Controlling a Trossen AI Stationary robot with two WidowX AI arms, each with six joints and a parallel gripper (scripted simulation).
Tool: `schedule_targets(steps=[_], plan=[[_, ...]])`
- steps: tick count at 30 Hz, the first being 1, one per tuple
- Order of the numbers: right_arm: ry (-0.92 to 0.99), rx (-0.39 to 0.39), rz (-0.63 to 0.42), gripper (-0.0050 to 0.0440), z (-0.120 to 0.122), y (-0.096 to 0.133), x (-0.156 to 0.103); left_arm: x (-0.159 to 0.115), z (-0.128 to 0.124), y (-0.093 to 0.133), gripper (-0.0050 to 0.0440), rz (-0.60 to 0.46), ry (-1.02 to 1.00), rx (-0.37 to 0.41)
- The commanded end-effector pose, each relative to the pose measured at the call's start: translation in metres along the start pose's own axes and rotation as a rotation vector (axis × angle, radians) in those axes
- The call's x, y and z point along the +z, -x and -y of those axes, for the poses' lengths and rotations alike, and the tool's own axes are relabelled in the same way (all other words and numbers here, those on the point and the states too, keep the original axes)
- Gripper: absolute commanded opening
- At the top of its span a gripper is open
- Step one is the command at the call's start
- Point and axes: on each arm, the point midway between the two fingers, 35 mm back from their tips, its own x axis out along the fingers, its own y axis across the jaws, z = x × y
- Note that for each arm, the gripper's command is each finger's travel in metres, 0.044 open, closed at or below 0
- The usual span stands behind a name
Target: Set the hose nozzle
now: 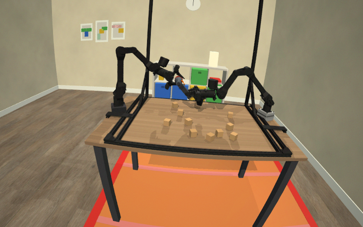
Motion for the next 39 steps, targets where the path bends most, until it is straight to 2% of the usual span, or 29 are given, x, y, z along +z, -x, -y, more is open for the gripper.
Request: schedule_targets(steps=[1, 3, 5, 20, 22, 27, 28, 37, 39], plan=[[-0.025, -0.072, -0.004, 0.0000, -0.0070, -0.0011, -0.0018, -0.0080, 0.0046, -0.0013, 0.0000, -0.027, 0.003, -0.017], [-0.028, -0.112, -0.003, 0.0000, -0.0074, -0.0018, -0.0028, -0.0080, 0.0046, -0.0013, 0.0000, -0.027, 0.003, -0.017], [-0.028, -0.112, -0.003, 0.0000, -0.0074, -0.0018, -0.0028, -0.0080, 0.0046, -0.0013, 0.0000, -0.027, 0.003, -0.017], [-0.034, -0.447, 0.013, 0.0000, -0.0028, -0.0013, -0.0032, -0.0080, 0.0046, -0.0013, 0.0000, -0.027, 0.003, -0.017], [-0.034, -0.447, 0.013, 0.0000, -0.0028, -0.0013, -0.0032, -0.0080, 0.0046, -0.0013, 0.0000, -0.027, 0.003, -0.017], [-0.038, -0.528, 0.016, 0.0000, -0.0025, -0.0011, -0.0030, -0.0080, 0.0046, -0.0013, 0.0000, -0.027, 0.003, -0.017], [-0.027, -0.474, 0.016, 0.0024, -0.0024, -0.0002, -0.0016, -0.0080, 0.0046, -0.0013, 0.0000, -0.027, 0.003, -0.017], [-0.027, -0.474, 0.016, 0.0240, -0.0024, -0.0002, -0.0016, -0.0080, 0.0046, -0.0013, 0.0000, -0.027, 0.003, -0.017], [-0.027, -0.474, 0.016, 0.0240, -0.0024, -0.0002, -0.0016, -0.0080, 0.0046, -0.0013, 0.0000, -0.027, 0.003, -0.017]])
